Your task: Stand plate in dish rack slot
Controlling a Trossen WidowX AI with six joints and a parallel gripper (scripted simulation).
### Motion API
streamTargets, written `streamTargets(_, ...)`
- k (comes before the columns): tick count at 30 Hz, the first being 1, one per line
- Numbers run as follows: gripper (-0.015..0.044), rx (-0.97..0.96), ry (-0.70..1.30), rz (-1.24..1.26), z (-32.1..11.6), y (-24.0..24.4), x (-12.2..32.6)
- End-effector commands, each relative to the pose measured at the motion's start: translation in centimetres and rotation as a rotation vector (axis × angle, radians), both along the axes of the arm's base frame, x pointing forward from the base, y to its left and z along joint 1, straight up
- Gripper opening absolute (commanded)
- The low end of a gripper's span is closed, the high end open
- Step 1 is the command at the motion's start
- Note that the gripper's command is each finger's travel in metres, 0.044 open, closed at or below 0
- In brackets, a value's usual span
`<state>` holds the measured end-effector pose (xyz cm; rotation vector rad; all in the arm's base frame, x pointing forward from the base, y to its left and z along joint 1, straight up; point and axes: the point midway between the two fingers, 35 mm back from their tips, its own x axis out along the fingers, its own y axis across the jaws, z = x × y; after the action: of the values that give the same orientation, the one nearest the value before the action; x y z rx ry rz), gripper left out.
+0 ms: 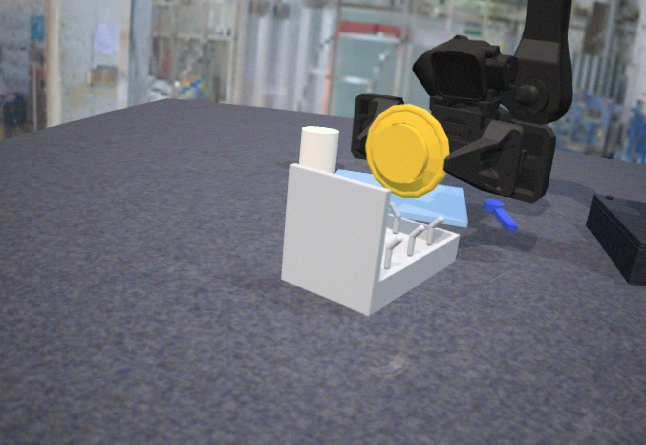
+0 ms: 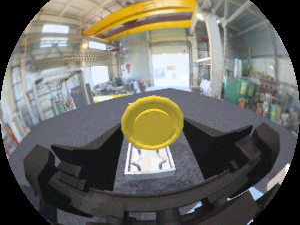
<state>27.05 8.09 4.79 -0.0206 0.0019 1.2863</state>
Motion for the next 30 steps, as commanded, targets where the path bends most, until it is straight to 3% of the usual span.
streamTargets(1, 0.0000, 0.001, 0.008, -0.001, -0.5, 0.2, -0.2)
streamTargets(30, 0.0000, 0.003, 0.008, 0.003, -2.7, 0.7, -1.0)
